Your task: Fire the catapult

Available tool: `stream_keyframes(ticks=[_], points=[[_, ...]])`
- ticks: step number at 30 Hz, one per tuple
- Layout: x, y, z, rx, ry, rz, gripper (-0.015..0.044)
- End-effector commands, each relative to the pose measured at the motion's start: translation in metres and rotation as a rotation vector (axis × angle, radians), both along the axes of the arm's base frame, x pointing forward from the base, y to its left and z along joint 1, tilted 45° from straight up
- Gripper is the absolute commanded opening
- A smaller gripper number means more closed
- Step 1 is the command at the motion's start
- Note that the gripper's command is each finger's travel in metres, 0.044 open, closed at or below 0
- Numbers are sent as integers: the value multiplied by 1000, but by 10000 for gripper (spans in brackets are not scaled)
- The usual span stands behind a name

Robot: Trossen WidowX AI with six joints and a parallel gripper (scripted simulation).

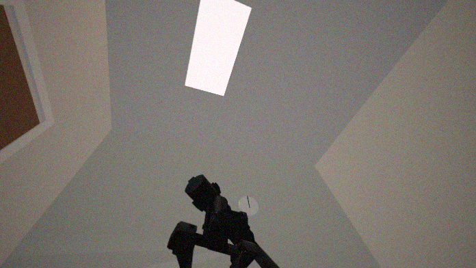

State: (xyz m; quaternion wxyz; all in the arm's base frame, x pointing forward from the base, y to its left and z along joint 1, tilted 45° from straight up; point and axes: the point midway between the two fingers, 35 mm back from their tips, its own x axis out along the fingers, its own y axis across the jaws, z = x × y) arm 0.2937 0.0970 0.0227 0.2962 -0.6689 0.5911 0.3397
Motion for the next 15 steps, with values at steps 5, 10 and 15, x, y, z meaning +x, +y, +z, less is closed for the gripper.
stream_keyframes(ticks=[5, 10, 15], points=[[1, -41, 17, -83, 202, 157, 440], [1, -65, 29, -118, 329, 244, 440], [0, -85, 38, -140, 437, 314, 440]])
